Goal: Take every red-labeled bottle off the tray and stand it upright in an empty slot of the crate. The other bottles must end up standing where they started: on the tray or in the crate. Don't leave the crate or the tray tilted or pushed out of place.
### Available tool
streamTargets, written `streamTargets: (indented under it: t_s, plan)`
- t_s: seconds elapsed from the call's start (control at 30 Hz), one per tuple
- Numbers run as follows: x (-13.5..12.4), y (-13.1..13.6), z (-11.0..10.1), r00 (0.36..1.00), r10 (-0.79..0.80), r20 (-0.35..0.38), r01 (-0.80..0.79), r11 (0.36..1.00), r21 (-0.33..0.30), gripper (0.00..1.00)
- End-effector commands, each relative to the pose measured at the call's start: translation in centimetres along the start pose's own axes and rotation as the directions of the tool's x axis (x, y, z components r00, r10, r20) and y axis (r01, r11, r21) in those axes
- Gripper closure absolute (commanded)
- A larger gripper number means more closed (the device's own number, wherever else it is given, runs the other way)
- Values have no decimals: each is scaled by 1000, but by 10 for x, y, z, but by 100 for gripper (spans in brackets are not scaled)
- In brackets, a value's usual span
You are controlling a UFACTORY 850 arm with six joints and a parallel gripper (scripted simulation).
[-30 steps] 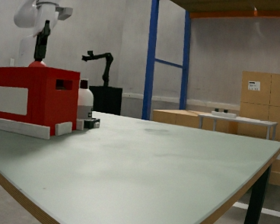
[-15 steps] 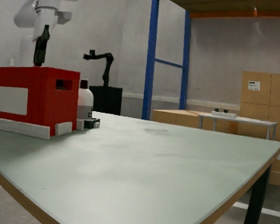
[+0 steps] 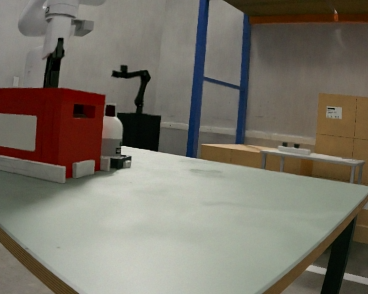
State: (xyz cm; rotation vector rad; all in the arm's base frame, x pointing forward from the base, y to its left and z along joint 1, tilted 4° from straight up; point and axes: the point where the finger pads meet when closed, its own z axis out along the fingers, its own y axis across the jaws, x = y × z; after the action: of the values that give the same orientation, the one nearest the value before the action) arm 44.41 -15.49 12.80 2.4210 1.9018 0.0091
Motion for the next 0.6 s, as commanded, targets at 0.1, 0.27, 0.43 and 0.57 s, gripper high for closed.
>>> streamTargets:
  t_s: [0.1, 0.27, 0.43, 0.57]
  plan:
    - [0, 1, 4, 1000, 0, 0, 0, 1000, -2, 100]
    - [0, 1, 8, 1000, 0, 0, 0, 1000, -2, 100]
    - [0, 1, 12, 1000, 0, 0, 0, 1000, -2, 100]
    - [0, 1, 14, 1000, 0, 0, 0, 1000, -2, 100]
